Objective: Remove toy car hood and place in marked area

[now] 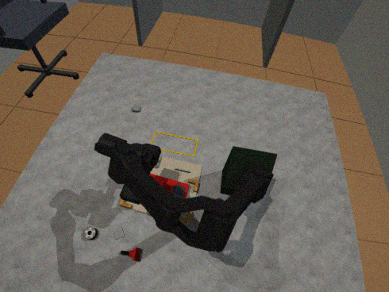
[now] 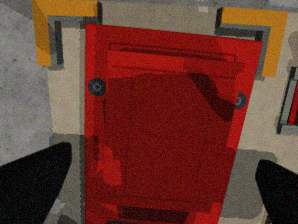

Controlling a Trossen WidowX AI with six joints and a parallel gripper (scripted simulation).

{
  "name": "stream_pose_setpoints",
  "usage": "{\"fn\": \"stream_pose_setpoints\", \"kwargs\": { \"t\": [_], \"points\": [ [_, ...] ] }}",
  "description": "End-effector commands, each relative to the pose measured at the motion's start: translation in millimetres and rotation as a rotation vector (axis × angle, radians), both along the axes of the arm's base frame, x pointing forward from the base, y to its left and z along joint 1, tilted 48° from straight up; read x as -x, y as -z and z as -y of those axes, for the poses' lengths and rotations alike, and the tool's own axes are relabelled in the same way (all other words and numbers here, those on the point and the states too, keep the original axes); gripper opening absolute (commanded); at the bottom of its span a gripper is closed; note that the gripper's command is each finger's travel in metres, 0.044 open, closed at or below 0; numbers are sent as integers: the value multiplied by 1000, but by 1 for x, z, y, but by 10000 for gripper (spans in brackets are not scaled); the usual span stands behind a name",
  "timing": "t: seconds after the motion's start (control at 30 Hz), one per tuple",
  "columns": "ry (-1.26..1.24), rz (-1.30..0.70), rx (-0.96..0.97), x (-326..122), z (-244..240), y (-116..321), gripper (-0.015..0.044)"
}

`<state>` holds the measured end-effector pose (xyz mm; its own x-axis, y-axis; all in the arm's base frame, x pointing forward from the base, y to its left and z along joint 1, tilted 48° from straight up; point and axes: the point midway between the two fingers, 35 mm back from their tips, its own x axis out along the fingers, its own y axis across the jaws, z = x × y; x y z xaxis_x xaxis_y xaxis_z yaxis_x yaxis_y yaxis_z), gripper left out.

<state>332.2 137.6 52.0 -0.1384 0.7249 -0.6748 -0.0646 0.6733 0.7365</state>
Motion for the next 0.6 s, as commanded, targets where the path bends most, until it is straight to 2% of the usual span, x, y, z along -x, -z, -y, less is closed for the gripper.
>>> {"fn": "stream_pose_setpoints", "kwargs": {
  "t": [0.0, 0.57],
  "points": [
    [3, -10, -4, 3, -2, 3, 440],
    [3, -10, -5, 4, -10, 11, 440]
  ]
}}
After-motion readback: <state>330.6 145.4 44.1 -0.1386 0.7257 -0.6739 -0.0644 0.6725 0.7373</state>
